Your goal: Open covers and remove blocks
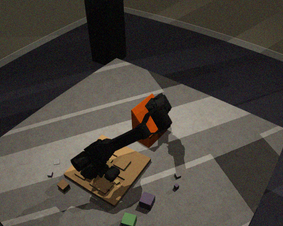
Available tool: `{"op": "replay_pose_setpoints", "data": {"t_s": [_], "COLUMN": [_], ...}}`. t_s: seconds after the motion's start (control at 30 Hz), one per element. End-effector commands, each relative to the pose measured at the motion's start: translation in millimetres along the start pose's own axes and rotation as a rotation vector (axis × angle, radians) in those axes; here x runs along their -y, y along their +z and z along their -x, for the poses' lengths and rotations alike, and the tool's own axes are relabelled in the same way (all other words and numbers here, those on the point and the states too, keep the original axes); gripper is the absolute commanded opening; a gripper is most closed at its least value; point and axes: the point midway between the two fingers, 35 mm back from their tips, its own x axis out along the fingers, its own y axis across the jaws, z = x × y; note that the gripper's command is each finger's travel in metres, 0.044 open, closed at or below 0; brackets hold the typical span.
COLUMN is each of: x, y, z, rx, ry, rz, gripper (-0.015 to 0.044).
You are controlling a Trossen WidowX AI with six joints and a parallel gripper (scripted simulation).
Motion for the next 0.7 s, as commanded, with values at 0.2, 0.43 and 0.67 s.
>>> {"op": "replay_pose_setpoints", "data": {"t_s": [0.2,0.43,0.67], "x": [3.8,4.4,4.8], "y": [2.7,3.0,3.1], "z": [9.4,18.3,27.4], "rx": [-0.001,-0.001,-0.001], "ry": [-0.002,-0.002,-0.003], "rz": [0.0,0.0,0.0], "gripper": [0.0,0.0,0.0]}}
